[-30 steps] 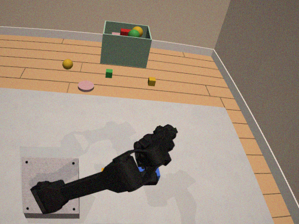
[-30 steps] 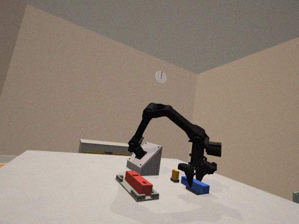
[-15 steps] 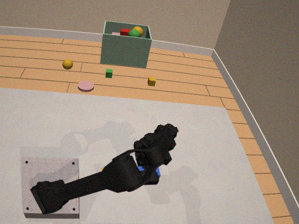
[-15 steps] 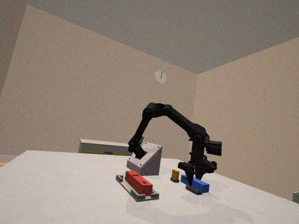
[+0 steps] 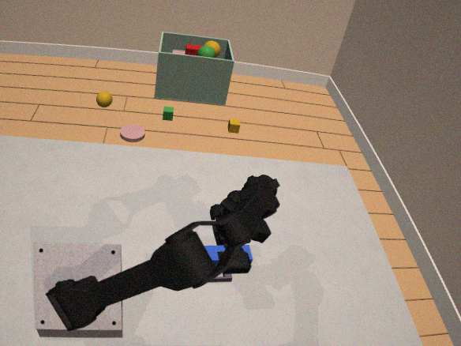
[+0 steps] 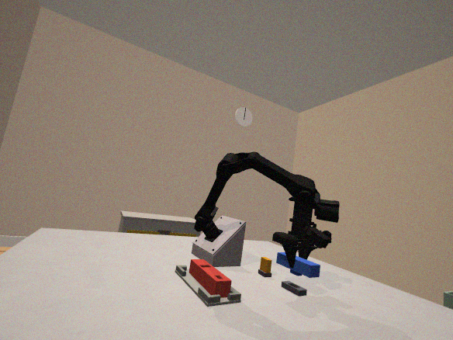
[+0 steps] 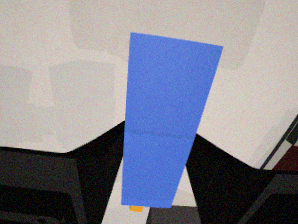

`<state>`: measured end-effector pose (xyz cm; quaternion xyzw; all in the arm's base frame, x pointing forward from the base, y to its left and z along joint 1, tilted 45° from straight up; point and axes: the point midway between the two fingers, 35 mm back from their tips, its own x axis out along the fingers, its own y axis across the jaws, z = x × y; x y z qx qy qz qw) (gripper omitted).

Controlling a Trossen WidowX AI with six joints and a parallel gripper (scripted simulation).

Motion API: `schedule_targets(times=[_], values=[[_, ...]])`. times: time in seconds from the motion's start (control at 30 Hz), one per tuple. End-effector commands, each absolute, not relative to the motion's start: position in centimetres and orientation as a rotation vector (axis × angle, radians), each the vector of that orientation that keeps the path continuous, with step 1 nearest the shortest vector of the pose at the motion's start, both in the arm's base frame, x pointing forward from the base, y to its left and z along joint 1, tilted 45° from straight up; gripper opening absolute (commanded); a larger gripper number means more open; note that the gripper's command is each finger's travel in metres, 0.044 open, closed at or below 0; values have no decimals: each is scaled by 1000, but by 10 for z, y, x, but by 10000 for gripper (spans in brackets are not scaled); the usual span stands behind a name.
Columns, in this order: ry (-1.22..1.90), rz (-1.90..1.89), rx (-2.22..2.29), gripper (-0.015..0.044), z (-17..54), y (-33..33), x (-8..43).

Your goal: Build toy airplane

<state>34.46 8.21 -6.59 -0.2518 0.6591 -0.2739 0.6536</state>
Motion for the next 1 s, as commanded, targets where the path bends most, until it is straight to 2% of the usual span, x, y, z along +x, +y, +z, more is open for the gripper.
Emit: schedule_targets(times=[0.0, 0.63, 0.97], values=[[1484, -618, -561, 0, -56, 94, 347], [1477, -625, -564, 0, -11, 135, 341], [1507, -559, -625, 0, 4, 125, 340]])
